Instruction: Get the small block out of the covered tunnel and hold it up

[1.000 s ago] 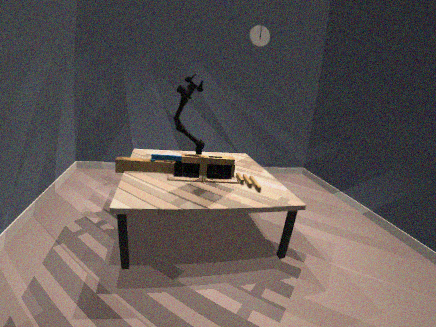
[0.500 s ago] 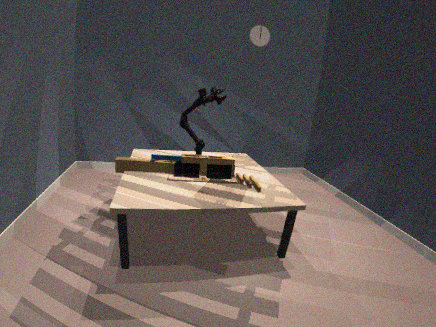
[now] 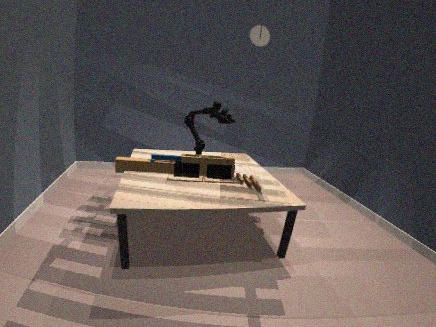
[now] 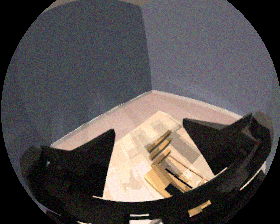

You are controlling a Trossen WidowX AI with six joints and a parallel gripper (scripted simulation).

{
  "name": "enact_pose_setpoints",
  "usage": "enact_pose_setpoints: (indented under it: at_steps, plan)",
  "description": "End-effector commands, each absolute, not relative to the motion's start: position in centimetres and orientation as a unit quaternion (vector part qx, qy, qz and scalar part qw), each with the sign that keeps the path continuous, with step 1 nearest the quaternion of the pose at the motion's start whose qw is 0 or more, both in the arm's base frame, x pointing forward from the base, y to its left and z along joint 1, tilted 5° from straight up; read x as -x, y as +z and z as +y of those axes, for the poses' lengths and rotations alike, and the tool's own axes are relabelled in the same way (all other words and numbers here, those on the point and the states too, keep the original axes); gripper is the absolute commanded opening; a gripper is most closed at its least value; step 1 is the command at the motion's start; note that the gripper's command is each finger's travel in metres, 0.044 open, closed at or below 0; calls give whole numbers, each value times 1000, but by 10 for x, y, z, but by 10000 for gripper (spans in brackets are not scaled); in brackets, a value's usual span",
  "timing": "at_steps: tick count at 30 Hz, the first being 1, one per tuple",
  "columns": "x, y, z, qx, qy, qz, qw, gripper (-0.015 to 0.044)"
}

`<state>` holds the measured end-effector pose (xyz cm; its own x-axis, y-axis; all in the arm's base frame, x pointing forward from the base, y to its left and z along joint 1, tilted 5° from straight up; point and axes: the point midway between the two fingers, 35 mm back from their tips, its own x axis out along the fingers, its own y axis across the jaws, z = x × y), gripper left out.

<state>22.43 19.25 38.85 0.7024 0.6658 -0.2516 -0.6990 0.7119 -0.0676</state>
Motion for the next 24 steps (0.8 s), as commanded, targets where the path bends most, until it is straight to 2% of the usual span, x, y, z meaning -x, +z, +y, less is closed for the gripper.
enact_pose_setpoints:
  at_steps: [1, 7, 13, 21, 24]
  plan:
    - [-249, 331, 174, 37, 298, 212, 930, 440]
    - [-268, 245, 134, -32, 161, 358, 919, 440]
    - [-262, 169, 85, -97, 6, 467, 879, 440]
    - [-261, 162, 78, -106, -15, 476, 873, 440]
    - [-275, 164, 52, -150, -66, 472, 867, 440]
